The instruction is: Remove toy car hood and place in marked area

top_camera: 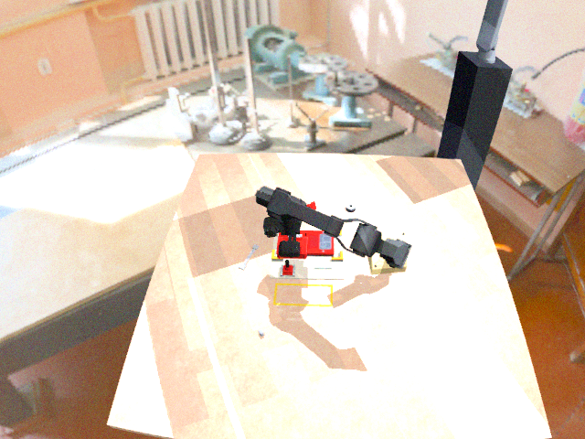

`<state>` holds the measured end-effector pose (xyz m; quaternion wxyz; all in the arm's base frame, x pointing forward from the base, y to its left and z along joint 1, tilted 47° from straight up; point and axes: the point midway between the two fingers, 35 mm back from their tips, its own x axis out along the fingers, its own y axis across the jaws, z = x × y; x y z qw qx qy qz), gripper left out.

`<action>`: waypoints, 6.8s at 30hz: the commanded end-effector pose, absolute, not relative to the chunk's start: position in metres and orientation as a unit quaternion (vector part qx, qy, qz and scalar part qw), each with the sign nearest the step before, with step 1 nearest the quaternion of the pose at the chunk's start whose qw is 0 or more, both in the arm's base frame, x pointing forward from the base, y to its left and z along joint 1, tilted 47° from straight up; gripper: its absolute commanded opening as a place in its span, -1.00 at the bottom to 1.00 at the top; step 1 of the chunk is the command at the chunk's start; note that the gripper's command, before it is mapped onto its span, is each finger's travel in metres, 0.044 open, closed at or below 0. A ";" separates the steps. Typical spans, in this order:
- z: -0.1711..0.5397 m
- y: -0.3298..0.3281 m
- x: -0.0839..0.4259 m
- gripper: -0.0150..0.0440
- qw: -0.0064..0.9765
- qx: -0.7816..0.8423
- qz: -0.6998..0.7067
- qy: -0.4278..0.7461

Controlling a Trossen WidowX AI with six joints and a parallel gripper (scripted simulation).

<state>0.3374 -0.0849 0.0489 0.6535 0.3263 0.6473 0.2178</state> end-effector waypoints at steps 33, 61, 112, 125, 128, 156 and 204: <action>0.123 -0.003 0.315 -0.49 0.650 0.332 0.224 0.646; 0.108 0.013 0.318 -0.49 0.650 0.332 0.224 0.646; 0.081 0.042 0.319 -0.49 0.650 0.333 0.225 0.645; 0.075 0.050 0.319 -0.49 0.650 0.333 0.226 0.645; 0.074 0.050 0.319 -0.49 0.650 0.333 0.226 0.645; 0.066 0.059 0.320 -0.49 0.650 0.333 0.226 0.645; 0.110 0.011 0.316 1.00 0.650 0.332 0.228 0.644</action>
